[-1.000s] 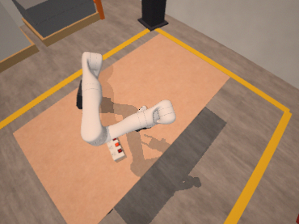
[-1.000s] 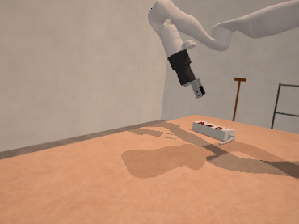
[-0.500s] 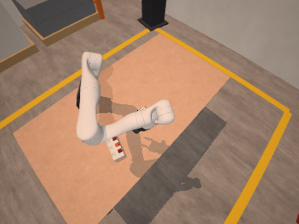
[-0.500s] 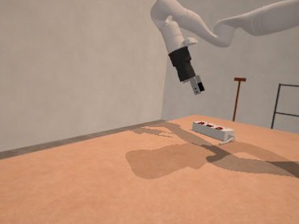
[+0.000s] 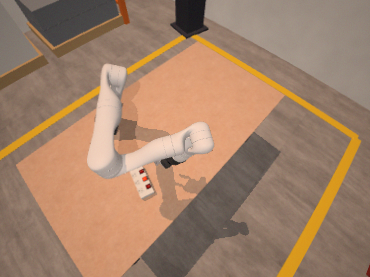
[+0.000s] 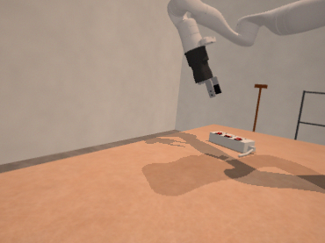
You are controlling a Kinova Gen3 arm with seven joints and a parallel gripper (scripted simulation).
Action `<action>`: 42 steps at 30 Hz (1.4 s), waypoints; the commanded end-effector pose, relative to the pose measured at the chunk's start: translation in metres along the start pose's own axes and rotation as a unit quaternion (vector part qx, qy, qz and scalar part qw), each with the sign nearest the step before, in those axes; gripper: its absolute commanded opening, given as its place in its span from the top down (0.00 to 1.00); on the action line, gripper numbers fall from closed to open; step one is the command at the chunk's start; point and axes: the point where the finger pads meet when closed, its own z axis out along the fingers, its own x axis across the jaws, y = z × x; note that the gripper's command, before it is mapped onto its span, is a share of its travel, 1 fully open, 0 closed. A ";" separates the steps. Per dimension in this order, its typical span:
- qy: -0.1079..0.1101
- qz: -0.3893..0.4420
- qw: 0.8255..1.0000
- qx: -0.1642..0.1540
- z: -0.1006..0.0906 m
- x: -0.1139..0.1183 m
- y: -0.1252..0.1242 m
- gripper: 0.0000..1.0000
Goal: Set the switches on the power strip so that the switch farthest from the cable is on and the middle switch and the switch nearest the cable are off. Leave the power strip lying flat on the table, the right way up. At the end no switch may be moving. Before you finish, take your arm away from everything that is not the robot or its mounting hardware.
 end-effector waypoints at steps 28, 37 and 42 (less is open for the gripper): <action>-0.008 0.053 0.998 -0.035 -0.018 -0.034 0.008 0.00; -0.009 0.018 0.999 -0.035 -0.005 -0.042 0.008 0.00; -0.009 0.018 0.999 -0.035 -0.005 -0.042 0.008 0.00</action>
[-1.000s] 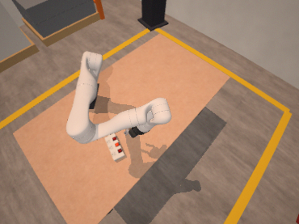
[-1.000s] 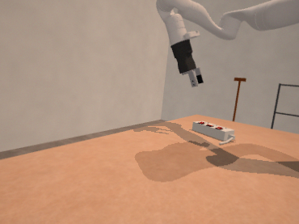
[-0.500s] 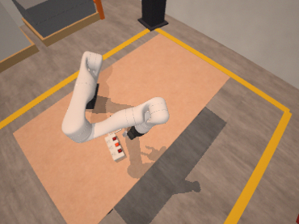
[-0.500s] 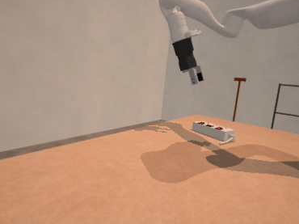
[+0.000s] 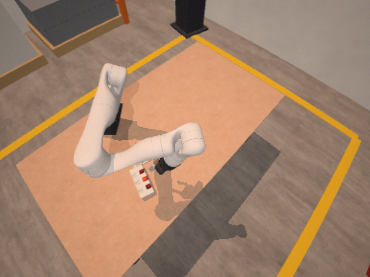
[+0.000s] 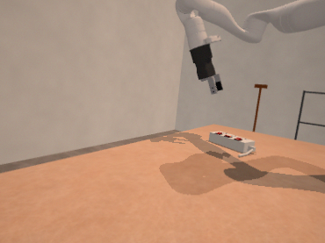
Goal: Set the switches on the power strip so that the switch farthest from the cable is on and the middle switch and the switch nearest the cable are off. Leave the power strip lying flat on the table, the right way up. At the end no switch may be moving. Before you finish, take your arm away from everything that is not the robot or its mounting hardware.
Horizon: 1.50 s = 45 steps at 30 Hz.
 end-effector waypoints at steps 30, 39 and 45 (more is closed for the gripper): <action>0.004 -0.085 0.996 -0.003 0.030 -0.018 -0.004 0.00; 0.006 -0.102 0.995 -0.004 0.036 -0.020 -0.005 0.00; 0.007 -0.119 0.993 -0.005 0.042 -0.023 -0.006 0.00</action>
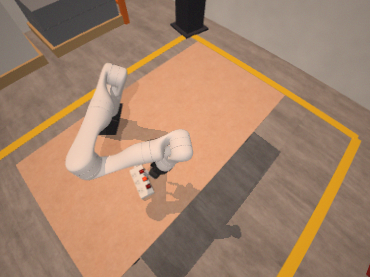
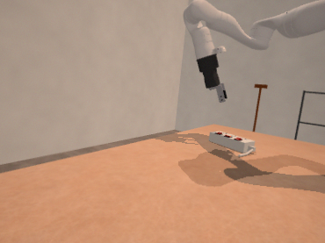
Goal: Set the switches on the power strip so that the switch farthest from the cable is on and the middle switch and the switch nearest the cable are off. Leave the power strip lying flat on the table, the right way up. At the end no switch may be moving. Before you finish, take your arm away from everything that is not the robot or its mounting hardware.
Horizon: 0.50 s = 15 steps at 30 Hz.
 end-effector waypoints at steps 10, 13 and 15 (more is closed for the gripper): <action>0.003 -0.032 0.999 -0.003 0.011 -0.005 -0.003 0.00; 0.005 -0.049 0.999 -0.005 0.016 -0.007 -0.005 0.00; 0.005 -0.049 0.999 -0.005 0.016 -0.007 -0.005 0.00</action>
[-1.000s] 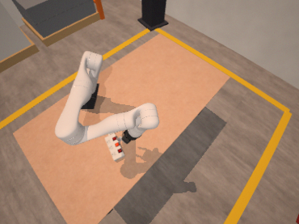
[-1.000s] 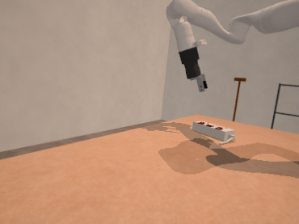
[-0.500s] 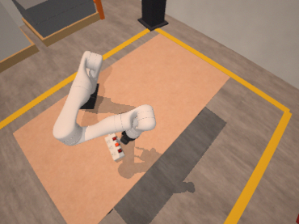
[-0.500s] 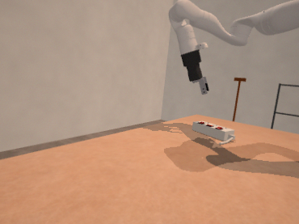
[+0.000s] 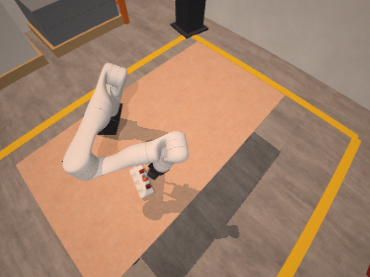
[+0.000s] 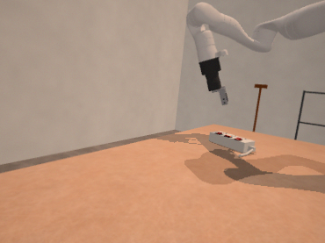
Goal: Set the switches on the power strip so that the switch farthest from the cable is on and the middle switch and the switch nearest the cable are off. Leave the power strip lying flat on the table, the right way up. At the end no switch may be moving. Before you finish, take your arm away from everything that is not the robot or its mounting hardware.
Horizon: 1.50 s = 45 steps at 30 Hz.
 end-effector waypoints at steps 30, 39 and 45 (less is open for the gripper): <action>0.008 -0.064 0.998 -0.008 0.021 -0.007 -0.008 0.00; 0.011 -0.095 0.995 -0.014 0.029 -0.008 -0.010 0.00; 0.012 -0.110 0.994 -0.016 0.033 -0.009 -0.011 0.00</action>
